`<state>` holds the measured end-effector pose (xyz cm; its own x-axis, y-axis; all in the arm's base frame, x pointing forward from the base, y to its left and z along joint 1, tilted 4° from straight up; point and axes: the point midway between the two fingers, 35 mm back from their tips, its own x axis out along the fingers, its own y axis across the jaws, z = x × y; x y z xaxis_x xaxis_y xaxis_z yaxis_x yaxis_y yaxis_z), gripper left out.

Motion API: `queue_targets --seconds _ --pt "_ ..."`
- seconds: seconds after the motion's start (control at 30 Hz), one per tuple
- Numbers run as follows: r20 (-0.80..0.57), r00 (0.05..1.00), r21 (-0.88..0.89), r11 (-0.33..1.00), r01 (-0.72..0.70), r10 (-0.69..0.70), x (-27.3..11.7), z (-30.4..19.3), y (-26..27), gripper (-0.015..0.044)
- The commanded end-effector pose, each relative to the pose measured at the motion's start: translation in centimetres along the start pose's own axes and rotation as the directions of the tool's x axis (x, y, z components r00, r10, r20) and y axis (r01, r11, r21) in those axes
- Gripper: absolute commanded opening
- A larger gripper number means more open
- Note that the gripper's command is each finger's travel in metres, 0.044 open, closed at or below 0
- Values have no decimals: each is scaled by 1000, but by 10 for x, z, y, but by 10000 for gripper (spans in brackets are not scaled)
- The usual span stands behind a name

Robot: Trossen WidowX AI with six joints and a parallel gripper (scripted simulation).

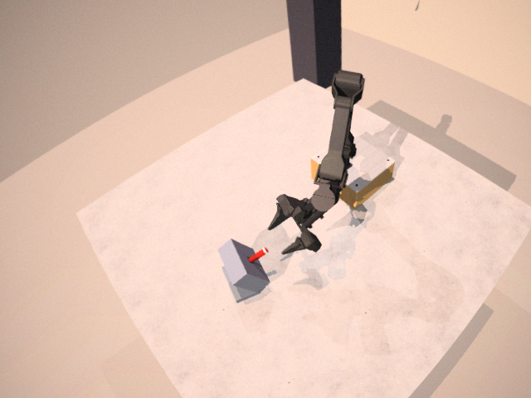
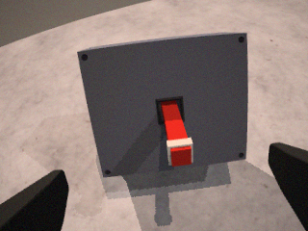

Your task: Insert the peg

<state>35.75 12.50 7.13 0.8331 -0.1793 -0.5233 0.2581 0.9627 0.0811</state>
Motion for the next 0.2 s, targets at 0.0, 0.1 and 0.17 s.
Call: queue_targets --seconds 0.0,0.1,0.17 --pt "0 1000 0 1000 2 -2 -5 0 -1 440" --pt "0 1000 -1 1000 2 -2 -7 0 0 440" --pt "-1 1000 -1 1000 2 -2 -9 0 0 440"
